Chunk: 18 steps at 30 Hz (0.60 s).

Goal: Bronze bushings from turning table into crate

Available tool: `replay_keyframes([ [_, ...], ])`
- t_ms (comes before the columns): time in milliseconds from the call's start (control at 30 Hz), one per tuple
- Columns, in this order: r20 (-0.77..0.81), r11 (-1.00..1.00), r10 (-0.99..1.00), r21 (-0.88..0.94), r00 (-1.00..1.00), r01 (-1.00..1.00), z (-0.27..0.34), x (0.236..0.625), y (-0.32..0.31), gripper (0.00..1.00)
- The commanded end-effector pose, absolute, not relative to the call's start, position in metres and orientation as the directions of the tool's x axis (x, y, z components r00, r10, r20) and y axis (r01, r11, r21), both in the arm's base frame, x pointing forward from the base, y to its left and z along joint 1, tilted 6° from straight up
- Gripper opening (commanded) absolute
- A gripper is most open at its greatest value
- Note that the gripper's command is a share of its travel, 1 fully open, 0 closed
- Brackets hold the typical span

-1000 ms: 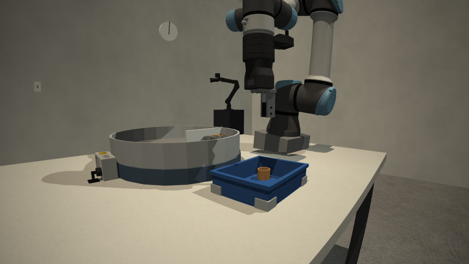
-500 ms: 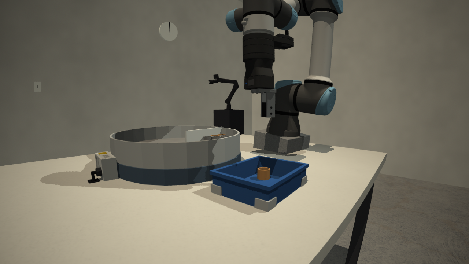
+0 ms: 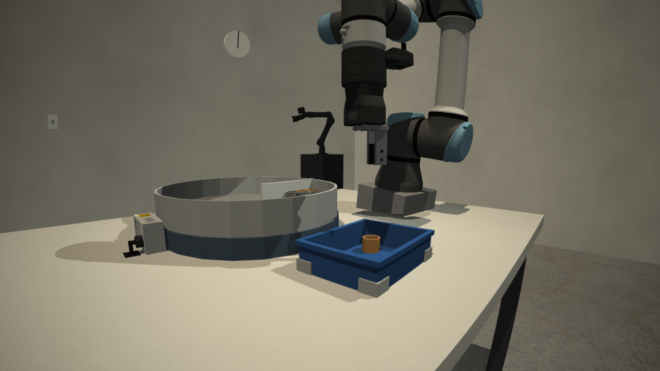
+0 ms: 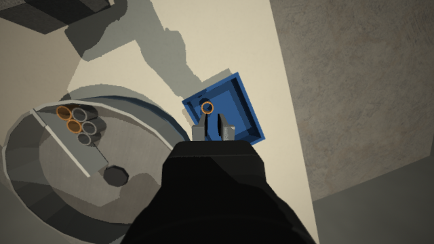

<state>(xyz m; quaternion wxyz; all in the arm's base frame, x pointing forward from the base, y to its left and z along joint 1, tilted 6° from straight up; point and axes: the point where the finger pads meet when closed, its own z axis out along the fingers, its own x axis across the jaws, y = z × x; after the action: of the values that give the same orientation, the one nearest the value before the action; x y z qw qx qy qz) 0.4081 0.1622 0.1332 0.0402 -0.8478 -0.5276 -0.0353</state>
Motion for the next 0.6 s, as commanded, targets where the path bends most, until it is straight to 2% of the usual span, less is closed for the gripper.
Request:
replay_keyframes([
  [0,0.103,-0.44,0.892,-0.03,0.441,0.897,0.134,0.408,0.162,0.42],
  [300,0.103,-0.44,0.892,-0.03,0.441,0.897,0.134,0.408,0.162,0.42],
  [333,0.103,-0.44,0.892,-0.03,0.441,0.897,0.131,0.404,0.152,0.4],
  [467,0.103,-0.44,0.892,-0.03,0.441,0.897,0.122,0.386,0.113,0.4],
  [567,0.103,-0.44,0.892,-0.03,0.441,0.897,0.122,0.386,0.113,0.4],
])
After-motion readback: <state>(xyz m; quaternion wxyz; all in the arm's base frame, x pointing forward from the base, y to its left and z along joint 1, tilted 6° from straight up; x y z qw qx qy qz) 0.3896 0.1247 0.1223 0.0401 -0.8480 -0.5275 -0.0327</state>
